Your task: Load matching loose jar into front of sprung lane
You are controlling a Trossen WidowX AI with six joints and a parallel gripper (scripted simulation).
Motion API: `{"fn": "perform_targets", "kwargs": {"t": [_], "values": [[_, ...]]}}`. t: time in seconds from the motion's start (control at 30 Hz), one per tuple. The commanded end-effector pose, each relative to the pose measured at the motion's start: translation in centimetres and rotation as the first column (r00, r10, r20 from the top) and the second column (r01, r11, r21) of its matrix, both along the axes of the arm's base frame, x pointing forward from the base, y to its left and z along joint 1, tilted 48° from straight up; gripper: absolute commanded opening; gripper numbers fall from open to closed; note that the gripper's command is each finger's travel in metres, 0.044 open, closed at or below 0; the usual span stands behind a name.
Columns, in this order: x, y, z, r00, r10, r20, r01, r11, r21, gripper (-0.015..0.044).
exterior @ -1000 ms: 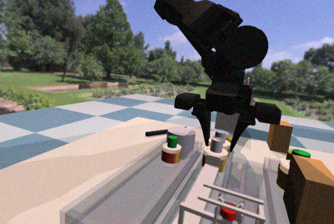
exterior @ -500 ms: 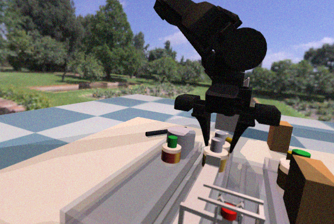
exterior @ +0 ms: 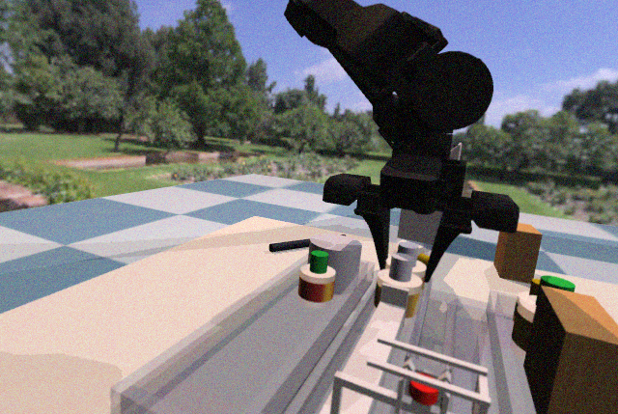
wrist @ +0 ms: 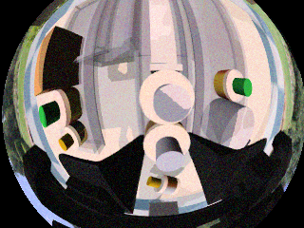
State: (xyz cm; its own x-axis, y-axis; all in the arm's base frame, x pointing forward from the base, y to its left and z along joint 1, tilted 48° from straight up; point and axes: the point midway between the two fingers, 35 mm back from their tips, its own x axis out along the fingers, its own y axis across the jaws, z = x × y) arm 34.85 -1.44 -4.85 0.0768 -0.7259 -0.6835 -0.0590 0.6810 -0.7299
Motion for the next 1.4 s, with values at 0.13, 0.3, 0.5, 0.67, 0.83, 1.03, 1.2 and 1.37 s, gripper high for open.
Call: {"fn": "perform_targets", "kwargs": {"t": [0.13,0.3,0.5,0.67,0.83,1.03,1.2,1.37], "values": [[0.03,-0.12,0.08,1.0,0.001,0.01,-0.001,1.0,-0.006,0.0],[-0.05,-0.12,0.08,1.0,0.001,0.01,-0.001,1.0,-0.006,0.0],[-0.15,-0.13,0.07,1.0,0.001,0.01,-0.001,1.0,-0.006,0.0],[-0.23,-0.14,0.07,1.0,0.001,0.01,-0.001,1.0,-0.006,0.0],[-0.32,-0.15,0.07,1.0,0.001,0.01,-0.001,1.0,-0.006,0.0],[-0.45,-0.14,0.04,1.0,0.001,0.009,-0.001,1.0,-0.006,0.0],[-0.63,-0.07,-0.03,1.0,0.001,0.009,-0.001,1.0,-0.006,0.0],[-0.63,-0.07,-0.03,1.0,0.001,0.009,-0.001,1.0,-0.006,0.0]]}}
